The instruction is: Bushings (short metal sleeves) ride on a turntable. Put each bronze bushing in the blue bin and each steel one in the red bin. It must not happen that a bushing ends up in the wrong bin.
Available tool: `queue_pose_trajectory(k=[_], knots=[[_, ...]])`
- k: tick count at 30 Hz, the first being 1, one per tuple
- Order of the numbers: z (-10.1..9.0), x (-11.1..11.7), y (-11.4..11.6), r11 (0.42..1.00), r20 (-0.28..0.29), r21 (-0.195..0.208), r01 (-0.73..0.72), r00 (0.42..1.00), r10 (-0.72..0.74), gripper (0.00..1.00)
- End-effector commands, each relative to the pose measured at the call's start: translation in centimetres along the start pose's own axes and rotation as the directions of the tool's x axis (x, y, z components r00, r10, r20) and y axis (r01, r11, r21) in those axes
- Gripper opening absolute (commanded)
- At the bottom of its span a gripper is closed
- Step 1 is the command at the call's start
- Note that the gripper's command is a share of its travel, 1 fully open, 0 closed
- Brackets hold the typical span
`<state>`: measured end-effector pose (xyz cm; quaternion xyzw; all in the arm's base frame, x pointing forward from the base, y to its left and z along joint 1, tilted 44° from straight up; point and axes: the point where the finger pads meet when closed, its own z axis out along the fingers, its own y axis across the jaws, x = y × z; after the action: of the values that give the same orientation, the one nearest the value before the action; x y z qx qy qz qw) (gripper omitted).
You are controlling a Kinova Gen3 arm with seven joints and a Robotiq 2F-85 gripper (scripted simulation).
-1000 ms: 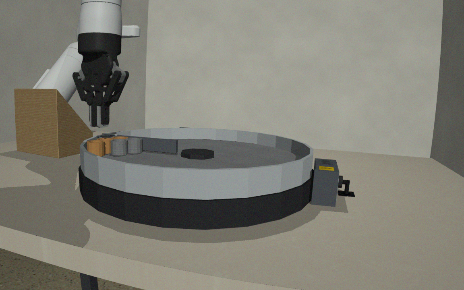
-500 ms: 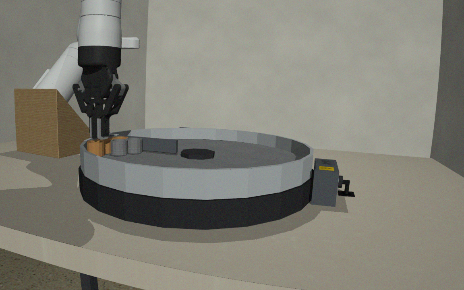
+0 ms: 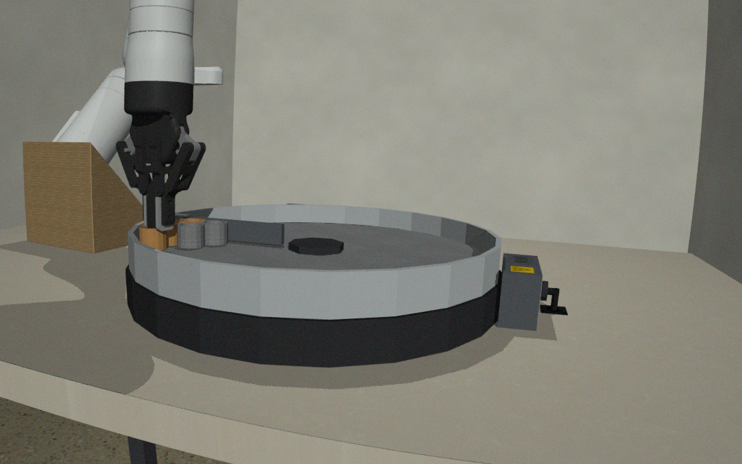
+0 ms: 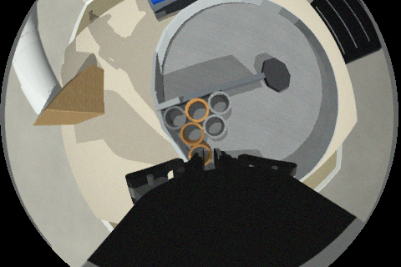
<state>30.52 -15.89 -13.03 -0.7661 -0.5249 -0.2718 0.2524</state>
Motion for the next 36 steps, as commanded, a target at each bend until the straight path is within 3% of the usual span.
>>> queue_pose_trajectory(k=[1, 31, 32, 36], knots=[[0.1, 0.0, 0.0, 1.000, -0.001, 0.001, 0.000, 1.000, 0.000, 0.14], [1.9, 0.0, 0.0, 1.000, -0.001, 0.001, 0.000, 1.000, 0.000, 0.14], [1.9, 0.0, 0.0, 1.000, -0.001, 0.001, 0.000, 1.000, 0.000, 0.00], [1.9, 0.0, 0.0, 1.000, -0.001, 0.001, 0.000, 1.000, 0.000, 0.00]])
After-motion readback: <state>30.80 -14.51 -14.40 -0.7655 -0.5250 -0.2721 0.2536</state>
